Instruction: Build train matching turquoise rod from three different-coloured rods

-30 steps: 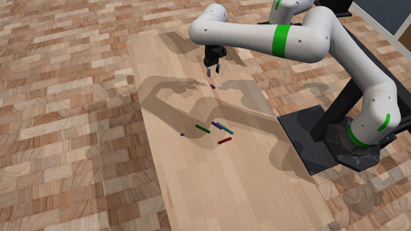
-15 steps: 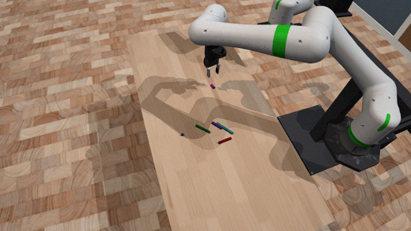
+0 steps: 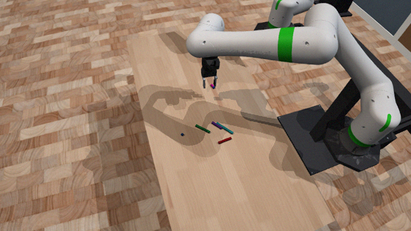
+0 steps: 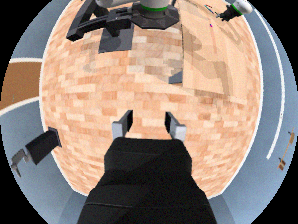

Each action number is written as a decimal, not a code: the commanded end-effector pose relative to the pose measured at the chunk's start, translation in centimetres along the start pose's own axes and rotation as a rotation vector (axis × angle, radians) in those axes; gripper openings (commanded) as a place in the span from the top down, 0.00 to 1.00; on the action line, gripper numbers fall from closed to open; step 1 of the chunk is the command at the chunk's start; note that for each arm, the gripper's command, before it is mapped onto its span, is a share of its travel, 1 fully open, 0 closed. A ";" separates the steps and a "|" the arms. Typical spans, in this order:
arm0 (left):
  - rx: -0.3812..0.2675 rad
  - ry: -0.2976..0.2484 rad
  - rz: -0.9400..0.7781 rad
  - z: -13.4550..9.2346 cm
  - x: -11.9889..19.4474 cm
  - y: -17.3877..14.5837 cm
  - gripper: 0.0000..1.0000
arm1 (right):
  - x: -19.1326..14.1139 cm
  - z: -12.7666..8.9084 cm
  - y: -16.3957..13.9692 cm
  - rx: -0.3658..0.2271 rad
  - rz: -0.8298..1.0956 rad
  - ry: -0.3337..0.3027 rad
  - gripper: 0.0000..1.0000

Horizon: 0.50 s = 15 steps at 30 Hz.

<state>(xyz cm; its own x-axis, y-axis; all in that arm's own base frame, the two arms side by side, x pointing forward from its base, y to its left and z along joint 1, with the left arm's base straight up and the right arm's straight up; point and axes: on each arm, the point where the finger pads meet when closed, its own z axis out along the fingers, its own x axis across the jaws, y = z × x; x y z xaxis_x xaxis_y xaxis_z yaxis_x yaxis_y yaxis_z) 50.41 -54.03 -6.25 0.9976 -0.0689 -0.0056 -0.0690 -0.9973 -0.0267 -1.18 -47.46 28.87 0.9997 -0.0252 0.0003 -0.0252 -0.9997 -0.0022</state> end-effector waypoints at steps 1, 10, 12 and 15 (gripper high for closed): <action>-0.027 0.009 0.159 0.0 1.4 -3.4 0.00 | 0.0 -0.1 0.0 -0.002 0.000 0.000 0.00; -0.026 0.012 0.384 0.4 2.7 -8.5 0.00 | 0.0 -0.1 0.0 -0.002 0.000 0.000 0.00; -0.026 0.013 0.435 0.5 2.9 -9.7 0.00 | 0.0 -0.1 0.0 -0.002 0.000 0.000 0.00; -0.025 0.014 0.511 0.7 3.1 -11.4 0.00 | 0.0 -0.1 0.0 -0.002 0.000 0.000 0.00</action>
<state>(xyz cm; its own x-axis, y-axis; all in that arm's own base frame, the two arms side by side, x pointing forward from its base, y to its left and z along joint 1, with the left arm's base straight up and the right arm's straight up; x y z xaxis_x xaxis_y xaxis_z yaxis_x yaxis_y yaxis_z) 53.48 -45.71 -6.66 0.9043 -0.4266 -0.0169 -0.4269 -0.9039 -0.0259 -1.18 -47.46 28.87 0.9997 -0.0252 0.0003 -0.0252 -0.9997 -0.0022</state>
